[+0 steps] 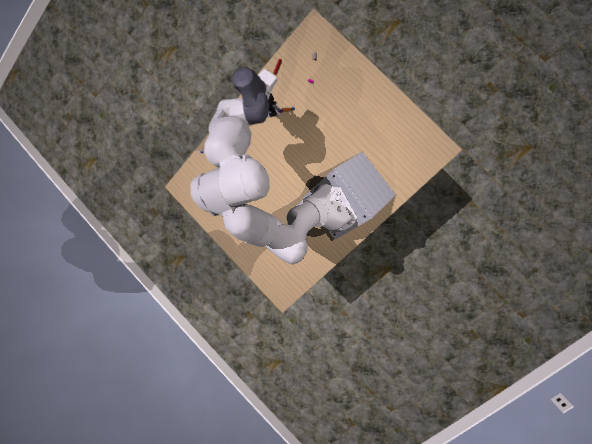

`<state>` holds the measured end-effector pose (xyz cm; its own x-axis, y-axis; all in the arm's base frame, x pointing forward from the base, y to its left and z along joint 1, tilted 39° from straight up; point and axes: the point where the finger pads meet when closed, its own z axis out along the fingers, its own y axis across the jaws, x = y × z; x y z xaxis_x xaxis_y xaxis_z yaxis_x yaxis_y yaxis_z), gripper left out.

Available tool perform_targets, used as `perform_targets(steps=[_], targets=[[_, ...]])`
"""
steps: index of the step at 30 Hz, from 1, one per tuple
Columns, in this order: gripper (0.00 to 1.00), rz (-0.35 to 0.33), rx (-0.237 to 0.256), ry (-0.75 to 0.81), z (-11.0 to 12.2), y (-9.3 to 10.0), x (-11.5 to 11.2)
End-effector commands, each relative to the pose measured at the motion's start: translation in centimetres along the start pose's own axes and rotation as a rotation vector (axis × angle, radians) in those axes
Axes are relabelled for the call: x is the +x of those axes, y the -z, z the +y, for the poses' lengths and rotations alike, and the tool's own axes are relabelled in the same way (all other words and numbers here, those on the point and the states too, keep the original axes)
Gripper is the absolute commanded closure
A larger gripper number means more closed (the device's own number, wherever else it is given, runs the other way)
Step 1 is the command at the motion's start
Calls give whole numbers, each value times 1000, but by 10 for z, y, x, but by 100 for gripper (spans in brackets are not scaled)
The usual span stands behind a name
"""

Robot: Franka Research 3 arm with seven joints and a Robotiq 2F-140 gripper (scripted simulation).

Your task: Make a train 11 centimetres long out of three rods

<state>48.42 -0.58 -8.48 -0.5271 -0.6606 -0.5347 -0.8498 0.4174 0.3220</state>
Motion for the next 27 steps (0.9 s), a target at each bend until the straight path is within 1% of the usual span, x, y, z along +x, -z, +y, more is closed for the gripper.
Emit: perform_targets(steps=[1,5,10,12,17,20,23,27], targets=[[77,-1,4,-6,-2,5,0],[77,-1,4,-6,-2,17,0],[77,-1,4,-6,-2,42,0],[77,-1,4,-6,-2,42,0],[77,-1,4,-6,-2,69,0],[77,-1,4,-6,-2,81,0],[77,-1,4,-6,-2,88,0],[77,-1,4,-6,-1,90,0]])
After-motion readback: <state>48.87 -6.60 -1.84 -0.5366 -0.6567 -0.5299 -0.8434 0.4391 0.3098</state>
